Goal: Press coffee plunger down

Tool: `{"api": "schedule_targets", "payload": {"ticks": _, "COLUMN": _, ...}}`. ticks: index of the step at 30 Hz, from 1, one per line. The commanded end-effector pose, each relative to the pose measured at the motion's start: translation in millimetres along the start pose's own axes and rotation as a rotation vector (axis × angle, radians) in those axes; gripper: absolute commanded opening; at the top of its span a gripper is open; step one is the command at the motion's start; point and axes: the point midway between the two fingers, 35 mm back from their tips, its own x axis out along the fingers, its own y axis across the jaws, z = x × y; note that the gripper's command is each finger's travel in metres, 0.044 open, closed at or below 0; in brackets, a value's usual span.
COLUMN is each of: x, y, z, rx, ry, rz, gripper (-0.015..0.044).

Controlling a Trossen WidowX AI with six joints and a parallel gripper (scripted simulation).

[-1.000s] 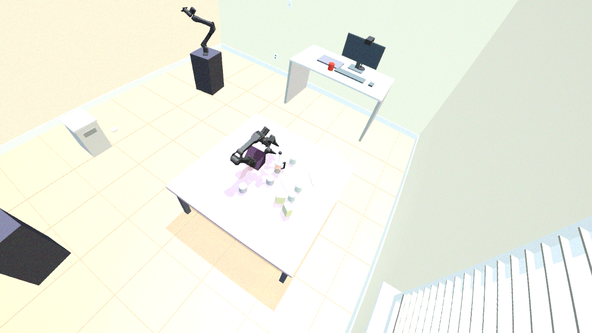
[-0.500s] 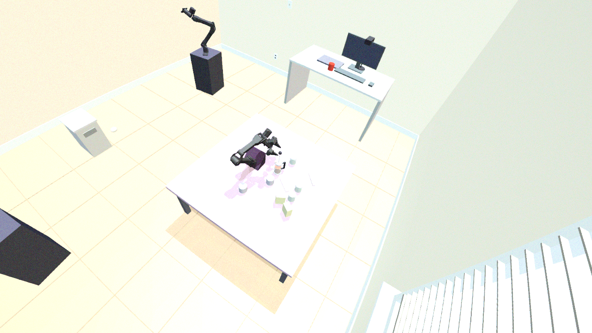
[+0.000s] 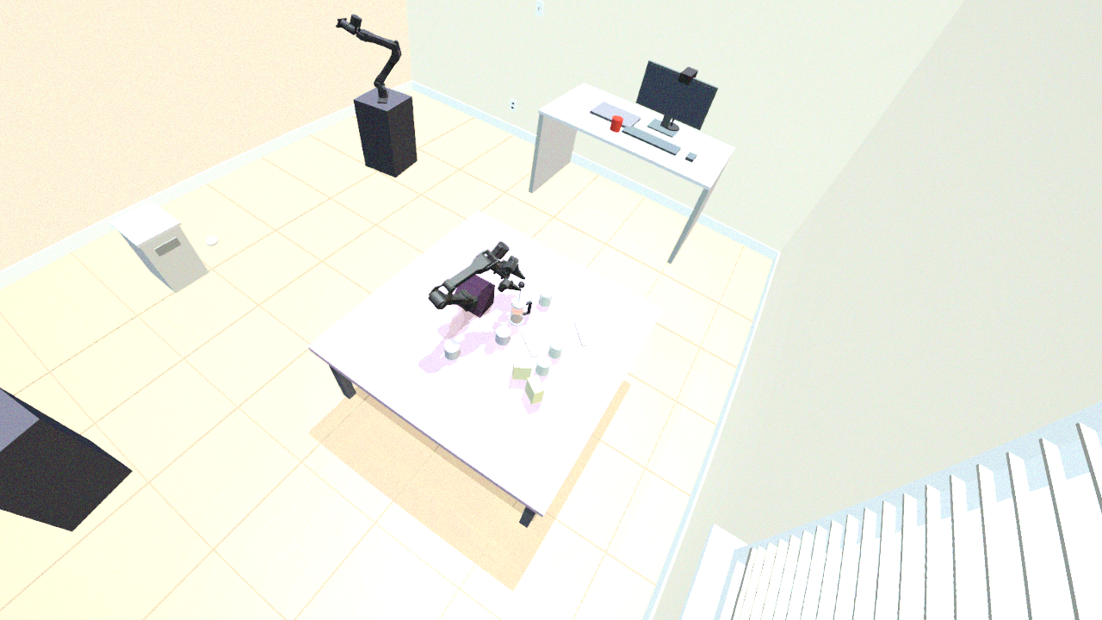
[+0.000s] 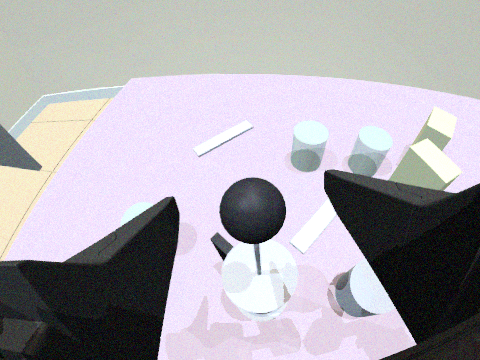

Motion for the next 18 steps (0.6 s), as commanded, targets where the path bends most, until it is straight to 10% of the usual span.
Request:
{"api": "schedule_targets", "payload": {"ticks": 1, "x": 1.3, "y": 0.7, "z": -2.5, "rx": -0.008, "ry": 0.004, "rz": 0.002, "gripper": 0.0256}}
{"api": "schedule_targets", "payload": {"ticks": 6, "x": 1.3, "y": 0.7, "z": -2.5, "rx": -0.008, "ry": 0.004, "rz": 0.002, "gripper": 0.0126}}
{"api": "schedule_targets", "payload": {"ticks": 18, "x": 2.3, "y": 0.9, "z": -3.7, "rx": -0.008, "ry": 0.004, "rz": 0.002, "gripper": 0.0126}}
